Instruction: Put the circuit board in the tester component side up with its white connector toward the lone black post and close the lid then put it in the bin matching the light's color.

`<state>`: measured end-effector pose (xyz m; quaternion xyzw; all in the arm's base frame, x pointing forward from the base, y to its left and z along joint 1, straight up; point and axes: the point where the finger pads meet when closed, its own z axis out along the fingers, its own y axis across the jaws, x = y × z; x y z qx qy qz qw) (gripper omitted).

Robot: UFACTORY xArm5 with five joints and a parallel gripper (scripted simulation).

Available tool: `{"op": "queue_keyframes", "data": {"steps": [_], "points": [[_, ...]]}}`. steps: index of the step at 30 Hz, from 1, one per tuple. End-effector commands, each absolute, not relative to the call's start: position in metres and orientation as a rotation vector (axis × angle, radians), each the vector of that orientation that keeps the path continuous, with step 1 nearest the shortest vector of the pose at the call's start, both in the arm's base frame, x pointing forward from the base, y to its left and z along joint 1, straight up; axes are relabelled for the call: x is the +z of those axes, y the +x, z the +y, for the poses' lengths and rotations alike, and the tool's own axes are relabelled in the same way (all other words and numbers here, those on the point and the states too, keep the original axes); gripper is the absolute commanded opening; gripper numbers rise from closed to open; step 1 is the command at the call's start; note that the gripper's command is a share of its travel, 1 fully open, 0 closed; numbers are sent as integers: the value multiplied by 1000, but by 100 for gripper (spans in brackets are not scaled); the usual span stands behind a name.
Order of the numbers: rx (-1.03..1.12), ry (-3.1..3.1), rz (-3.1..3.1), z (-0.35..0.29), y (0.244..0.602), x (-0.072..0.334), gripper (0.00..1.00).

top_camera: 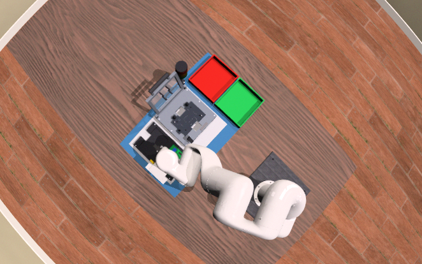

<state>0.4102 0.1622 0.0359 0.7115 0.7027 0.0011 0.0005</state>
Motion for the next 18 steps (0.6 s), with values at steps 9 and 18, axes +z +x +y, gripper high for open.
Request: {"op": "queue_keyframes", "data": {"steps": [9,18], "points": [[8,2233,2206,163,411,29,100],[8,2233,2206,163,411,23,100]]}}
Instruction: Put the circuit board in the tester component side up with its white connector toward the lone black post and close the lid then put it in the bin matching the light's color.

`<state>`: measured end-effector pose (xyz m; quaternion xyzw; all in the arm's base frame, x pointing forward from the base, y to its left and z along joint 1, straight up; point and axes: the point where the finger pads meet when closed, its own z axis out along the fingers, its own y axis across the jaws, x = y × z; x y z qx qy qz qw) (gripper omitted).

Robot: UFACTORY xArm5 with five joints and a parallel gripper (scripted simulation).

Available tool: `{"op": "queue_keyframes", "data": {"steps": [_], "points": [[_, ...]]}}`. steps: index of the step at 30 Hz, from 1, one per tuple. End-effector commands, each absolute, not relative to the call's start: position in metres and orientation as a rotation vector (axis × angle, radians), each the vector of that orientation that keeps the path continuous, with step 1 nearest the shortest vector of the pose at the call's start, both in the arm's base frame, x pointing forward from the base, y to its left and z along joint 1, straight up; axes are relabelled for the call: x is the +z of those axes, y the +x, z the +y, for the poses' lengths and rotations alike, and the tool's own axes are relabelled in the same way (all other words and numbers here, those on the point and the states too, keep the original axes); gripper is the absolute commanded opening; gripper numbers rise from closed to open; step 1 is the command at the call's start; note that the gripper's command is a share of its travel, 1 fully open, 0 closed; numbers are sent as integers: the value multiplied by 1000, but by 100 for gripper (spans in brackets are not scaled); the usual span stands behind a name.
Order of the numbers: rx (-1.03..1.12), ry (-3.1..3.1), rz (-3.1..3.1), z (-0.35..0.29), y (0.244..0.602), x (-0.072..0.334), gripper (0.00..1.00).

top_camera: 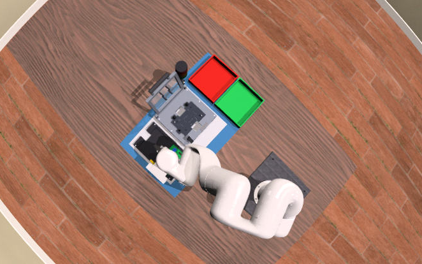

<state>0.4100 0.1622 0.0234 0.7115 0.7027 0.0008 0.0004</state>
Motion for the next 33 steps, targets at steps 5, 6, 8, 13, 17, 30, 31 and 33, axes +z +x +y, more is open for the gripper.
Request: {"op": "queue_keyframes", "data": {"steps": [5,6,8,13,17,30,31,33], "points": [[8,2233,2206,163,411,22,100],[8,2233,2206,163,411,22,100],[8,2233,2206,163,411,22,100],[8,2233,2206,163,411,22,95],[8,2233,2206,163,411,22,95],[8,2233,2206,163,411,22,89],[8,2233,2206,163,411,22,89],[8,2233,2206,163,411,22,89]]}}
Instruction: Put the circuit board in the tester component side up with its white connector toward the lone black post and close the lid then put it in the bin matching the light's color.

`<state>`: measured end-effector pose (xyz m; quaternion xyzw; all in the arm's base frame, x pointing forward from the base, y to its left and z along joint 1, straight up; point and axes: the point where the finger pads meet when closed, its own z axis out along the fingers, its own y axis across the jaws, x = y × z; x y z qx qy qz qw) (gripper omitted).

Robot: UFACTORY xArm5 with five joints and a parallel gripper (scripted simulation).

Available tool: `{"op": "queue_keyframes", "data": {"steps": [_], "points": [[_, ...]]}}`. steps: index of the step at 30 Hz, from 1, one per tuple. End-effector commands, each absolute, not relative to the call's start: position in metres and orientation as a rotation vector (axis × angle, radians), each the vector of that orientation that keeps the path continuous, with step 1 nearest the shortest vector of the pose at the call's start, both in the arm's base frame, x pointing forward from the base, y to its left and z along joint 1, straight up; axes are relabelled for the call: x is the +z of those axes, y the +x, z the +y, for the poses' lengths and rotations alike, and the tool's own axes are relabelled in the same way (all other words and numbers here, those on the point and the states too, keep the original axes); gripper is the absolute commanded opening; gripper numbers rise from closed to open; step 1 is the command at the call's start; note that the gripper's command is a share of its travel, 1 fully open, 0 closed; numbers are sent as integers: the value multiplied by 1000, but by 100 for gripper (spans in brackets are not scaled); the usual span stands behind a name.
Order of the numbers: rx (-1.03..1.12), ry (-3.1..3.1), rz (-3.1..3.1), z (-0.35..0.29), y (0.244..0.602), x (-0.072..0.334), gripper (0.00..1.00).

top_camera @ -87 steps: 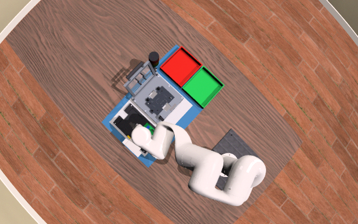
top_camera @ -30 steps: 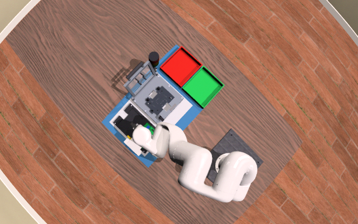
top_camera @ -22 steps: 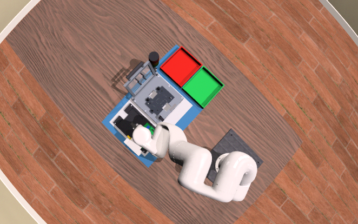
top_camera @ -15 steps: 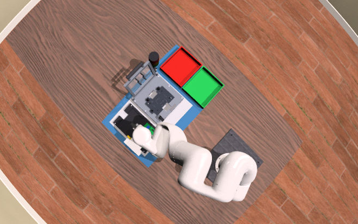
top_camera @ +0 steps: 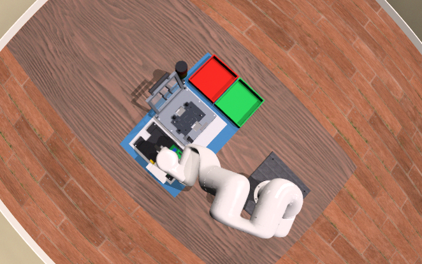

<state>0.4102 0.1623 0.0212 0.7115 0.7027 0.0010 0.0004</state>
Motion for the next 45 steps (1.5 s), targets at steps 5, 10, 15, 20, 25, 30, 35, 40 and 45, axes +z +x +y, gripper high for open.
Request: {"op": "queue_keyframes", "data": {"steps": [5,10,15,20,25,30,35,40,45], "points": [[8,2233,2206,163,411,22,89],[8,2233,2206,163,411,22,85],[8,2233,2206,163,411,22,85],[8,2233,2206,163,411,22,82],[8,2233,2206,163,411,22,82],[8,2233,2206,163,411,22,82],[8,2233,2206,163,411,22,79],[8,2233,2206,163,411,22,79],[8,2233,2206,163,411,22,79]]}}
